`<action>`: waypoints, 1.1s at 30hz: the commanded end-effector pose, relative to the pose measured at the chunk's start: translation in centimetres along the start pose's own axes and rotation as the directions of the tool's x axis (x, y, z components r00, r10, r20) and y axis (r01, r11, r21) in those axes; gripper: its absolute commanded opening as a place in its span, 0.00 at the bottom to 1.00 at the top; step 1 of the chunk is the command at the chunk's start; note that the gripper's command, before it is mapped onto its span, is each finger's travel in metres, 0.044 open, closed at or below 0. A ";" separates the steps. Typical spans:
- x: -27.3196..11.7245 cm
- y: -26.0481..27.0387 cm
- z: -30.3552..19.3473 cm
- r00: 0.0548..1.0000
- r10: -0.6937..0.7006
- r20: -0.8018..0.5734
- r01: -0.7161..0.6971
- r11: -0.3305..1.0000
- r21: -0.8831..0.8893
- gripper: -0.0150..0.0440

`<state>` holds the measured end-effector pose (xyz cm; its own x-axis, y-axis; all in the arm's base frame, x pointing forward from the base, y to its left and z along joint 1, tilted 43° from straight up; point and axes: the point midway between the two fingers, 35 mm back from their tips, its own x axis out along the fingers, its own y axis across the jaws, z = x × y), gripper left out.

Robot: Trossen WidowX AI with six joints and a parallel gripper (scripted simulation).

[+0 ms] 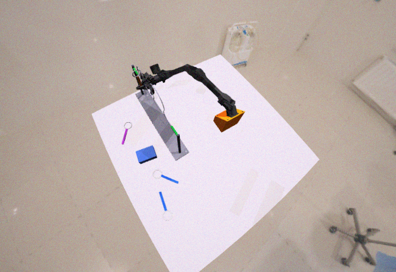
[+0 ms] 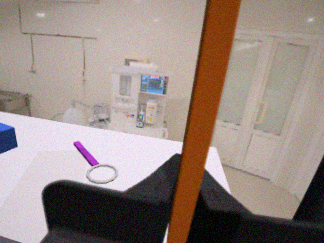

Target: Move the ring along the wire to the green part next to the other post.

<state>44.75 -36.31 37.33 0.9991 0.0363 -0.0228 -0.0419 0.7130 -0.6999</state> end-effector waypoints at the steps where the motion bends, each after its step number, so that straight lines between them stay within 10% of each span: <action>1: -0.2 0.0 0.3 1.000 -0.003 -0.008 0.002 1.000 -0.003 0.00; 33: -6.7 3.7 1.8 0.867 0.024 -0.498 -0.002 0.999 0.045 0.00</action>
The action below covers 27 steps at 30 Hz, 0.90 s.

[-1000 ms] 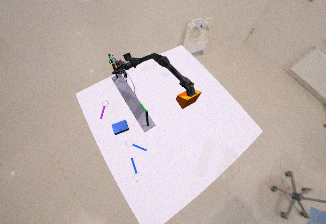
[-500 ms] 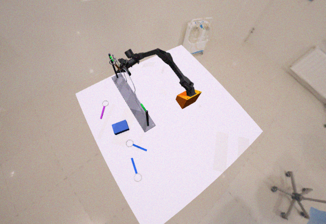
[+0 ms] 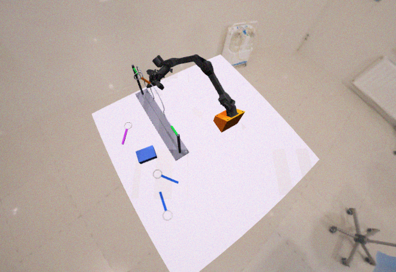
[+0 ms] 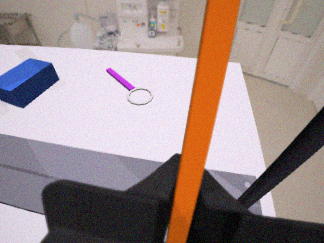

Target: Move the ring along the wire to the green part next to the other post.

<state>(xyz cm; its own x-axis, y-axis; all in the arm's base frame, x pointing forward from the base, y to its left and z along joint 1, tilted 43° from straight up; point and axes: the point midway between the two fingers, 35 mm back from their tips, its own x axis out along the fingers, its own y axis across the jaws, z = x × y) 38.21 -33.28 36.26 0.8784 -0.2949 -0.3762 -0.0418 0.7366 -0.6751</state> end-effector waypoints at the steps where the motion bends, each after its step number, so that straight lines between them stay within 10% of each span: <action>1: -0.4 0.7 0.1 1.000 0.010 -0.017 -0.010 1.000 0.013 0.00; 27: -1.0 7.9 1.2 0.978 0.208 0.027 -0.204 0.911 0.358 0.00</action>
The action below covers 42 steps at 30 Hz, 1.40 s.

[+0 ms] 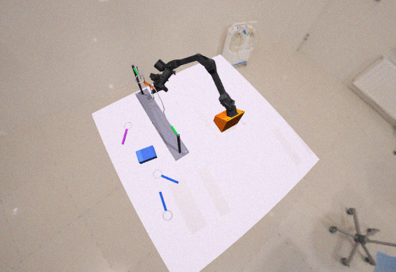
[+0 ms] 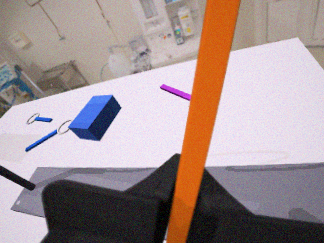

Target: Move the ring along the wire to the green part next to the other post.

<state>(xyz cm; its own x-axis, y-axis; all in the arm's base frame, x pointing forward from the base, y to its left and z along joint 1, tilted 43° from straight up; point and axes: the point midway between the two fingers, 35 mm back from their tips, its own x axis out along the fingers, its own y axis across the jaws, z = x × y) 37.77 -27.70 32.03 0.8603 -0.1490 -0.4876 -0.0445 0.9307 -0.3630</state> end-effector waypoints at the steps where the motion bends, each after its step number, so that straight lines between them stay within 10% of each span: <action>1: -0.4 1.6 0.3 0.999 0.042 0.010 -0.042 0.997 0.067 0.00; 42: -3.0 12.4 5.0 0.912 0.373 0.170 -0.387 0.647 0.657 0.00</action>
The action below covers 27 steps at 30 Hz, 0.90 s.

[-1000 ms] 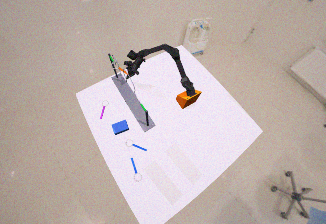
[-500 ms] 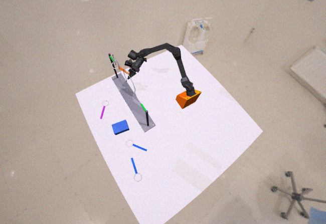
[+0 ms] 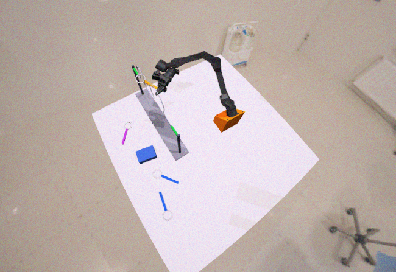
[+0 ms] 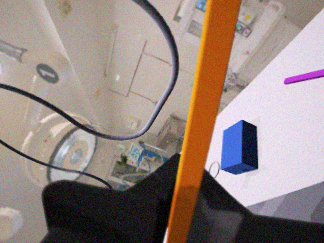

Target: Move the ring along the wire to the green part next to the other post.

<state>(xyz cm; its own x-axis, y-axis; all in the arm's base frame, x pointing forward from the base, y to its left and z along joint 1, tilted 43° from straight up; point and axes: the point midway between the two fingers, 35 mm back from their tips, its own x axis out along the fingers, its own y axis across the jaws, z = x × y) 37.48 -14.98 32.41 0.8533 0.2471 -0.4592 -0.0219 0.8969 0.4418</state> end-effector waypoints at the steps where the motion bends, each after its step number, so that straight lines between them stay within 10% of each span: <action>1: -0.3 1.3 0.0 0.999 0.032 0.005 -0.032 0.999 0.043 0.00; 27: -0.6 5.3 0.6 0.988 0.151 0.026 -0.152 0.953 0.263 0.00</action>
<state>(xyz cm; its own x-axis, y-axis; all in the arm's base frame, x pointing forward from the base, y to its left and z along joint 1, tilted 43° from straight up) 37.39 -11.15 34.79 0.8506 0.3602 -0.3830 -0.0024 0.7311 0.6823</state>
